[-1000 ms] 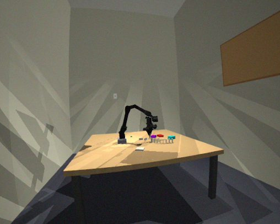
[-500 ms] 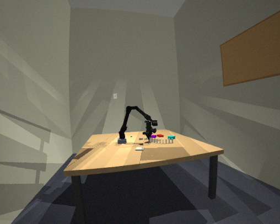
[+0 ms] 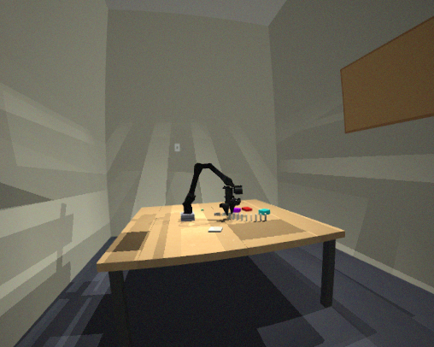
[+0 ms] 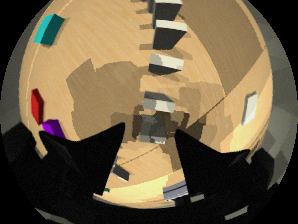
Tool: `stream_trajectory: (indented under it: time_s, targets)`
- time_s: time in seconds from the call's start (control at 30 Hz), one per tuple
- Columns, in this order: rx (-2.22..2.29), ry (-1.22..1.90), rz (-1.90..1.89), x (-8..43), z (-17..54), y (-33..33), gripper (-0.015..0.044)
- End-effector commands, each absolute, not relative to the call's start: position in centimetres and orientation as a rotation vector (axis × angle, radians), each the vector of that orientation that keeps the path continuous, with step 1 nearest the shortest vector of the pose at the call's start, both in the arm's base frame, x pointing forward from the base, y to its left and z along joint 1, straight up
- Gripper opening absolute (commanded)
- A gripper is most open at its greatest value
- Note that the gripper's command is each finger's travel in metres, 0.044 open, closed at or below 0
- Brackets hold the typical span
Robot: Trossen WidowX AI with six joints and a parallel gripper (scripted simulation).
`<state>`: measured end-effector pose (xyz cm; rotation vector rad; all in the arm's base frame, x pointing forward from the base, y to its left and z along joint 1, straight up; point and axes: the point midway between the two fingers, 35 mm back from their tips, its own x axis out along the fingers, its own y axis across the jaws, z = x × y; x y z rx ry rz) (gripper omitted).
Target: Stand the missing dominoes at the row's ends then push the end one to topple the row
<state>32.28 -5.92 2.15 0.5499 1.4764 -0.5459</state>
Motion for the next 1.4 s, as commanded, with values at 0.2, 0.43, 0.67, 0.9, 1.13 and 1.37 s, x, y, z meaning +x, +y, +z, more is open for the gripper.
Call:
stream_trajectory:
  time_s: [0.2,0.43,0.67,0.9,1.13,1.37]
  targets:
    - [0.546,1.478,-0.542,32.5,3.0,-6.0,0.0440]
    - [0.549,1.476,-0.546,32.3,13.9,-5.9,0.0440]
    - [0.533,1.480,-0.530,32.1,14.9,-5.7,0.0440]
    - [-0.116,1.545,0.115,32.3,10.9,1.7,0.0440]
    - [-0.662,1.446,0.657,31.1,7.6,8.1,0.0440]
    - [-0.677,1.441,0.671,31.1,7.5,8.3,0.0440]
